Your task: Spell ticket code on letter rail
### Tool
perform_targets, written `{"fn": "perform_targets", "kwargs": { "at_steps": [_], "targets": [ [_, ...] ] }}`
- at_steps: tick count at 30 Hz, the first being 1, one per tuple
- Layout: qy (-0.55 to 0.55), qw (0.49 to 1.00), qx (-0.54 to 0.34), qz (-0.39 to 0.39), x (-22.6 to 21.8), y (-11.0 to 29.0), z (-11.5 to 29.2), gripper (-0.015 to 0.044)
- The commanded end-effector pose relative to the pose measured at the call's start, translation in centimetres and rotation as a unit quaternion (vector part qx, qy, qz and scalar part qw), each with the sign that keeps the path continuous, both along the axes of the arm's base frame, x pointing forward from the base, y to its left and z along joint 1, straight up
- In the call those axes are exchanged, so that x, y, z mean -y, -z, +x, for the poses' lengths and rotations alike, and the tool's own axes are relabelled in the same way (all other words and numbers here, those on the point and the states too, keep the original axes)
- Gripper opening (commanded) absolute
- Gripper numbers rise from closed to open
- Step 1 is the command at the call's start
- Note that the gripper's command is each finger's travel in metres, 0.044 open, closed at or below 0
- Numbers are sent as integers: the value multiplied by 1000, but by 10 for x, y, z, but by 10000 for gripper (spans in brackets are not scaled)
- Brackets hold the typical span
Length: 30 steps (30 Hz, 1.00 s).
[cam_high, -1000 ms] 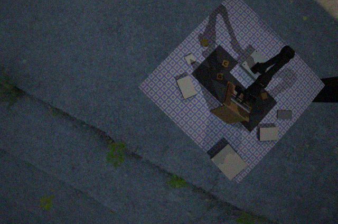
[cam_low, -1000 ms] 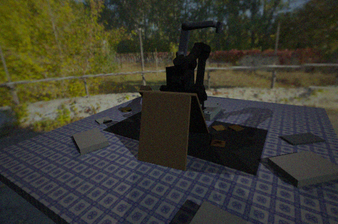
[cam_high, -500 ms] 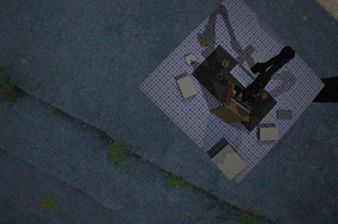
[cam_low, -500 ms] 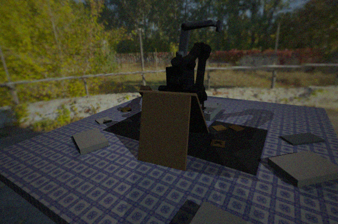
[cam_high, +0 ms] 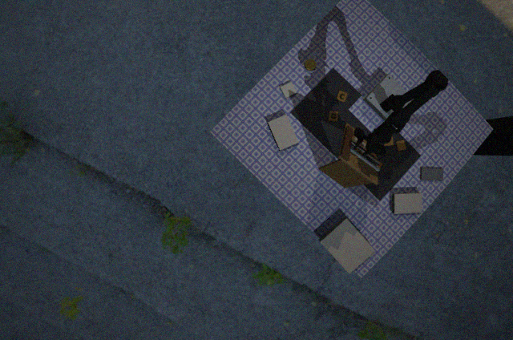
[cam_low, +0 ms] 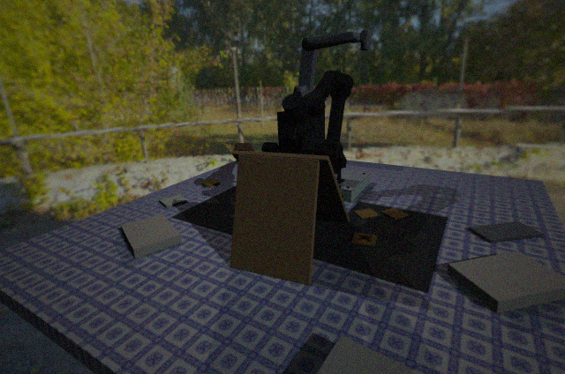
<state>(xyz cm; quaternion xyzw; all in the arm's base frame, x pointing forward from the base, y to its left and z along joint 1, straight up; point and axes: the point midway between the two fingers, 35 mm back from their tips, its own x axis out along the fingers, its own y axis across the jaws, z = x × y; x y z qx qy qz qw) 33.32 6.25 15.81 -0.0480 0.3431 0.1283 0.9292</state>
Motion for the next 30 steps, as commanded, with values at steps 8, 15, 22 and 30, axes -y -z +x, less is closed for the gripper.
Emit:
{"fn": "perform_targets", "kwargs": {
  "at_steps": [8, 15, 22, 30],
  "targets": [
    [-2, 1000, 0, 0, 6, -1, 2, 0],
    [-2, 1000, 0, 0, 9, -2, 3, 0],
    [0, 1000, 0, -1, 8, -1, 3, 157],
    [-2, 1000, 0, 0, 10, -7, -3, 295]
  ]
}}
